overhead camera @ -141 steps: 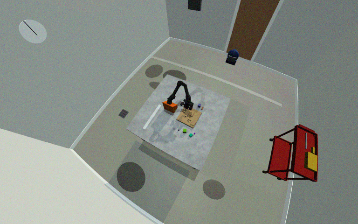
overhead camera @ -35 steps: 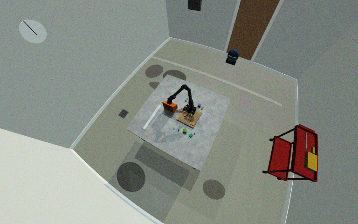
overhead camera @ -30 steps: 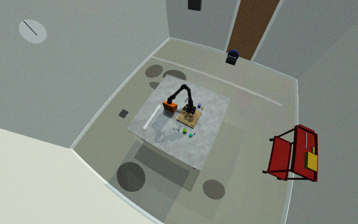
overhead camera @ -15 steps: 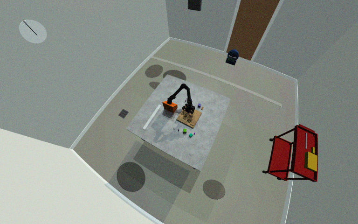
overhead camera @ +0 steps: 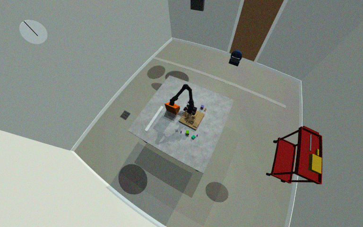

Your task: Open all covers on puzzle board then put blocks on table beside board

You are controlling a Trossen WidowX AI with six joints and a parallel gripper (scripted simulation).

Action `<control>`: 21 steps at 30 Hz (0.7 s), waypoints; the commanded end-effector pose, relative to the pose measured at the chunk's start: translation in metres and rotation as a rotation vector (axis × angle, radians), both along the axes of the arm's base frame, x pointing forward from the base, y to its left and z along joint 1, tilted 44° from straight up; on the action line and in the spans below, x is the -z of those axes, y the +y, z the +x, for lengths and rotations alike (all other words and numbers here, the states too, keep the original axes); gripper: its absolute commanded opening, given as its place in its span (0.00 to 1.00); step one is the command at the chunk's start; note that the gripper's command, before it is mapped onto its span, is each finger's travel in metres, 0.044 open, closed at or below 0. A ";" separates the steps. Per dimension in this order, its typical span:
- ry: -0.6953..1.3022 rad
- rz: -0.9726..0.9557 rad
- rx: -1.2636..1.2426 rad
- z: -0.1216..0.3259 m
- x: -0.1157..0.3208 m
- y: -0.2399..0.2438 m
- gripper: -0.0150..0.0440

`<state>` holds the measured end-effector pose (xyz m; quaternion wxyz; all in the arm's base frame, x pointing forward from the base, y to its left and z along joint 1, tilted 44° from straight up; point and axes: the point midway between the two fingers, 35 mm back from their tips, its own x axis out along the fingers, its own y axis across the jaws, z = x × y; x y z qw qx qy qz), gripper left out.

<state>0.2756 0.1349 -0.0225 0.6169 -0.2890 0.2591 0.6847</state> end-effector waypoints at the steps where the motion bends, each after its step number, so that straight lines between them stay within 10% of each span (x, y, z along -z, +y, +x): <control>1: 0.003 0.002 -0.001 -0.006 0.001 -0.001 0.25; 21: 0.005 0.002 -0.001 -0.026 0.007 -0.009 0.25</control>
